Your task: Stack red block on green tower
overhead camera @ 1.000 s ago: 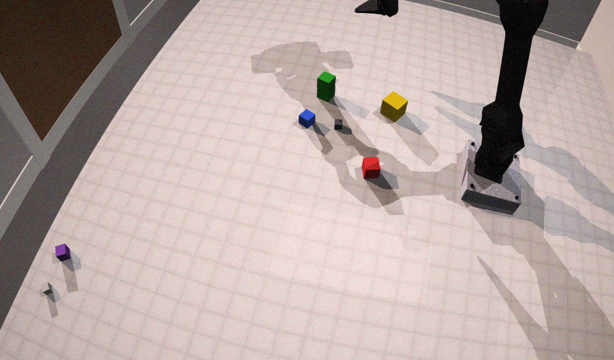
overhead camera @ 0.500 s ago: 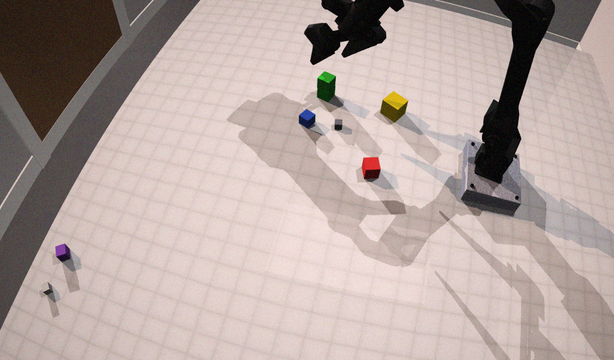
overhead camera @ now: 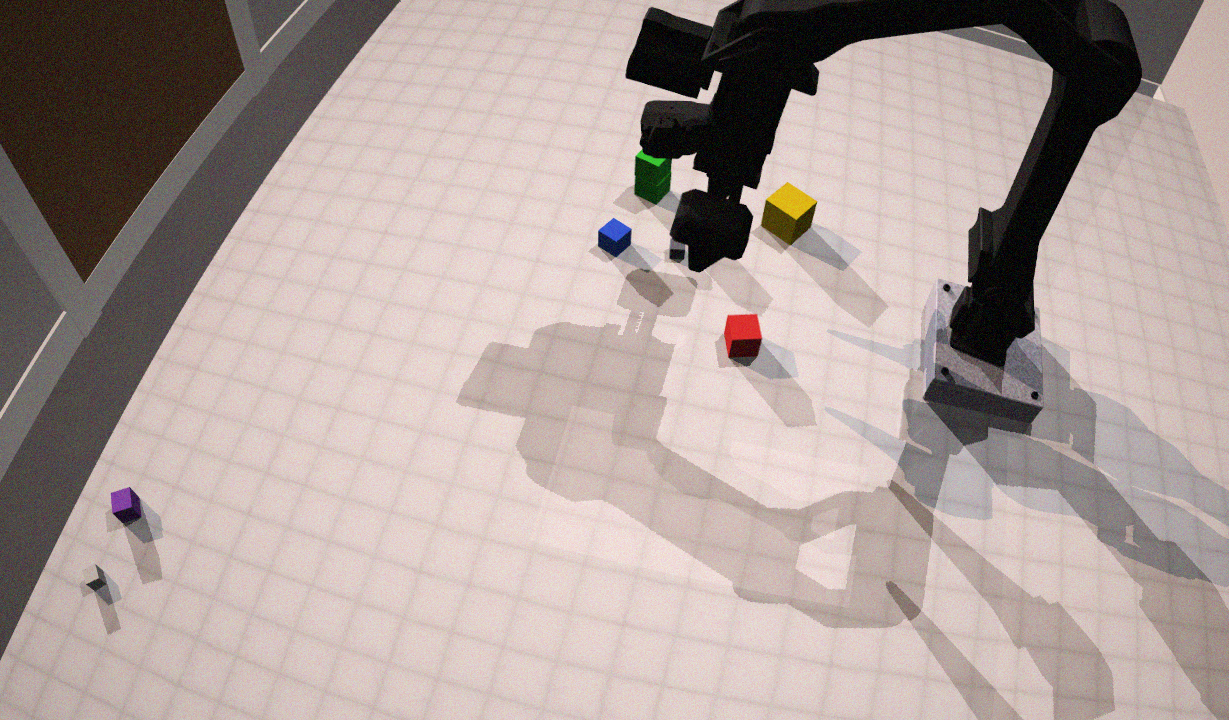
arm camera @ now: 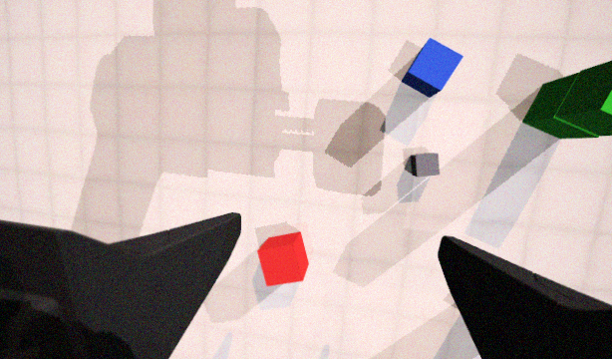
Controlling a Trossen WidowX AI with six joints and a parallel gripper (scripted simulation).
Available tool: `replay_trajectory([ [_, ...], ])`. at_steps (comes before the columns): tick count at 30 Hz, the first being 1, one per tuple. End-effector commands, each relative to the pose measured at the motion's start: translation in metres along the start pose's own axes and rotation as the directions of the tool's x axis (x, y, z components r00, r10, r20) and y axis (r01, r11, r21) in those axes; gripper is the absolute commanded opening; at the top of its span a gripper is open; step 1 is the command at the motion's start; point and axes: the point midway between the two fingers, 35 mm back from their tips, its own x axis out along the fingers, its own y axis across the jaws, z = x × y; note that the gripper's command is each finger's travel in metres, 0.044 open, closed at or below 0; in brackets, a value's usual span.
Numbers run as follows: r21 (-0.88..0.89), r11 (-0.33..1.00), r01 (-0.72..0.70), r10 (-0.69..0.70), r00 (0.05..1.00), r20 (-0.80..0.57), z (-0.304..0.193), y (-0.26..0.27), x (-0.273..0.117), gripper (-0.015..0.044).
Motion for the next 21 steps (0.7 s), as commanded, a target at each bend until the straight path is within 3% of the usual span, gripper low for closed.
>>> replay_trajectory([
  [1,-0.139,0.99,0.011,-0.02,0.998,-0.063,-0.021,0.018,0.002,0.044],
  [7,-0.319,0.948,0.005,-0.052,0.989,-0.138,-0.049,0.041,0.003,0.044],
  [13,-0.324,0.946,0.005,-0.053,0.989,-0.14,-0.051,0.042,0.007,0.044],
  [21,-0.324,0.946,0.004,-0.053,0.989,-0.141,-0.057,0.04,0.047,0.044],
])
